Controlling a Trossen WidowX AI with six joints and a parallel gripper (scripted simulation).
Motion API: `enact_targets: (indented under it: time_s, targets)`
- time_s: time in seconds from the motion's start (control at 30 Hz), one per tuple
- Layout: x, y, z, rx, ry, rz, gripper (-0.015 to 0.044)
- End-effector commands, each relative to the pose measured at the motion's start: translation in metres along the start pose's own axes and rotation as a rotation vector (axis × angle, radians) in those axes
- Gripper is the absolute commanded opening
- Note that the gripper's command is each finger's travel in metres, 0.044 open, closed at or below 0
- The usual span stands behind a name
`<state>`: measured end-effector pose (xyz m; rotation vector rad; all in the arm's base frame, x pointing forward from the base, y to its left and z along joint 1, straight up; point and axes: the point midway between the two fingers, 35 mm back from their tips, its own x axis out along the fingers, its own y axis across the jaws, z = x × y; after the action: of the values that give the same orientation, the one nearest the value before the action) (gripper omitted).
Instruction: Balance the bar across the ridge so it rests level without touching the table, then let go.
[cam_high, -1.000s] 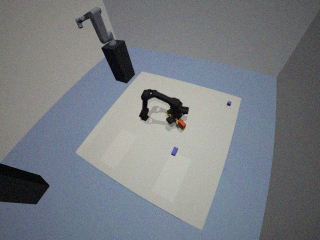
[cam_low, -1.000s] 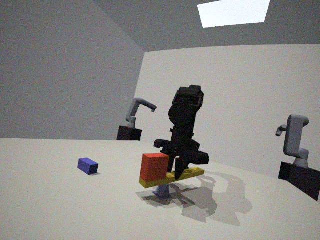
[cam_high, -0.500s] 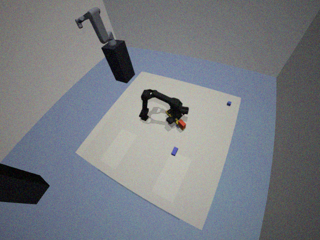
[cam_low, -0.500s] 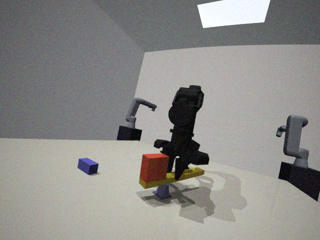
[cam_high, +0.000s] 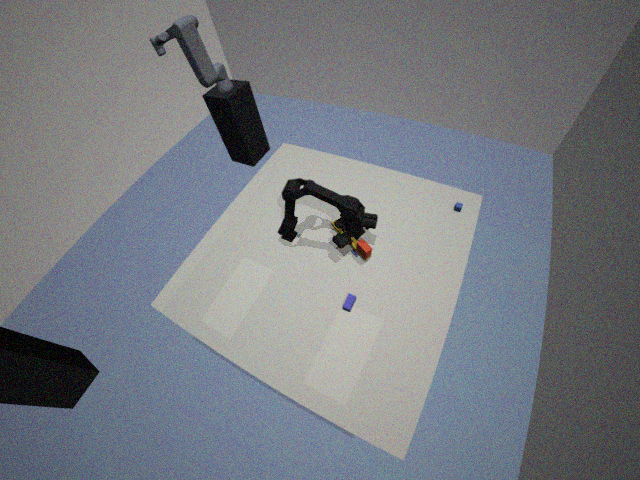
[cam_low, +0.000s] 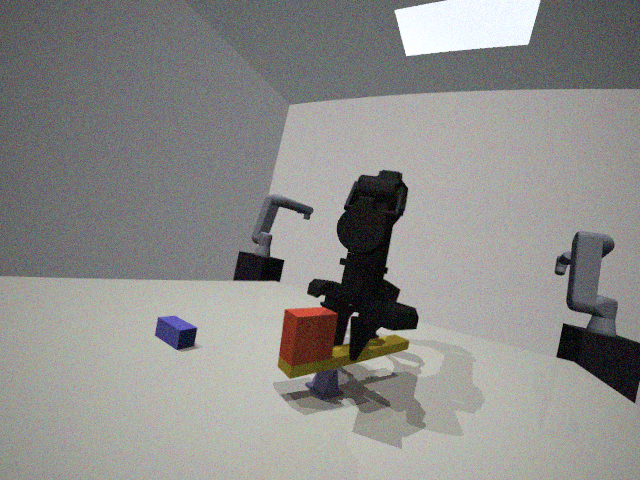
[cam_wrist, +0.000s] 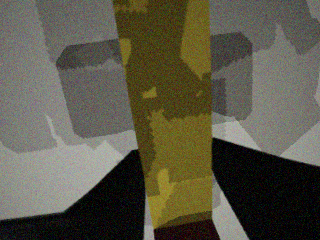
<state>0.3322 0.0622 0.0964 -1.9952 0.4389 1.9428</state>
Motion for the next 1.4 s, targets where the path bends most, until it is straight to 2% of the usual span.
enact_targets:
  time_s: [0.0,1.37]
  targets:
    - [0.0006,-0.0003,-0.0002,-0.003,0.000,-0.002,0.0000]
    - [0.0041,0.0001,0.0005,-0.003,0.000,-0.002,0.0000]
